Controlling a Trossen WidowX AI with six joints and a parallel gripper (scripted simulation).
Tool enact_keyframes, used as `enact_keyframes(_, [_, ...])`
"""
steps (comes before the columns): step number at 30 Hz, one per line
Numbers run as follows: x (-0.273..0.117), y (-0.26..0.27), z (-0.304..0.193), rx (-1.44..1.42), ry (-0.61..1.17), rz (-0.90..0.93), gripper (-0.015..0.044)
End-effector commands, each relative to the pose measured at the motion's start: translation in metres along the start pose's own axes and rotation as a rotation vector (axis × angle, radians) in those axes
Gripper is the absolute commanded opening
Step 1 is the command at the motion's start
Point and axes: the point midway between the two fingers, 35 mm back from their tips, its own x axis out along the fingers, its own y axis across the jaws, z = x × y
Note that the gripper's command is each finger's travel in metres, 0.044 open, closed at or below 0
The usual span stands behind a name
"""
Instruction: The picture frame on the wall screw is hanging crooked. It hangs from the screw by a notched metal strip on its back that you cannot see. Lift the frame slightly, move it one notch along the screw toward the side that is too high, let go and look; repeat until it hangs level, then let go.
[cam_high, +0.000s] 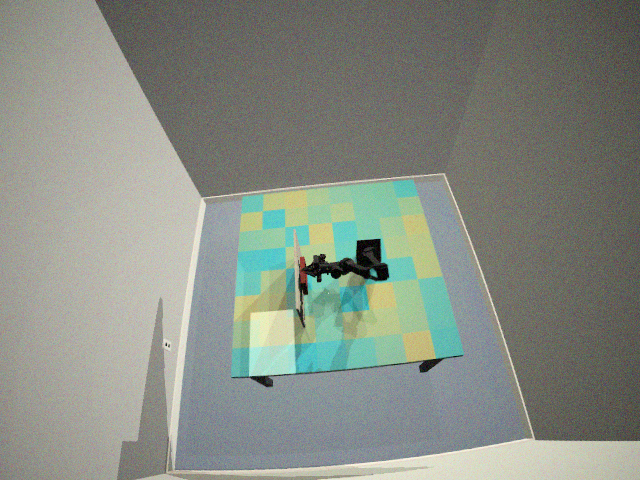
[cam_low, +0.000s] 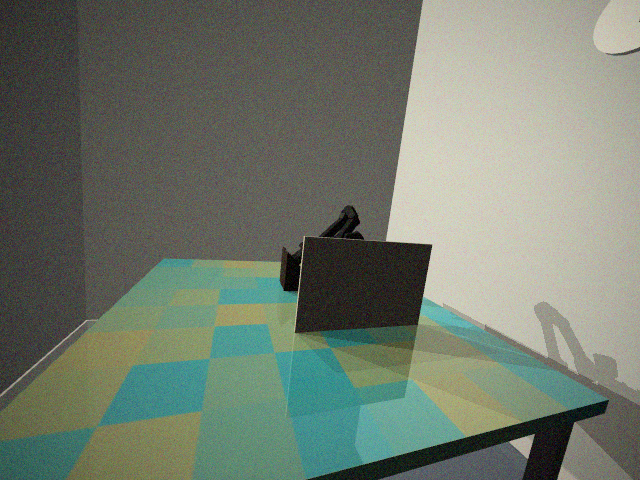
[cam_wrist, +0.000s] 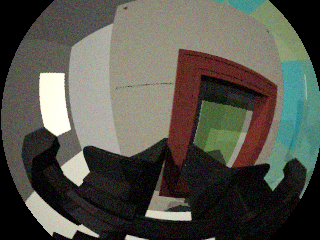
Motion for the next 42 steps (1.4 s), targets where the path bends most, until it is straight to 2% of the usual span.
enact_keyframes(1, [0.0002,0.0022,-0.0004,0.004,-0.002,0.012,0.0])
enact_keyframes(42, [0.0002,0.0023,-0.0075,0.005,-0.001,0.012,0.0])
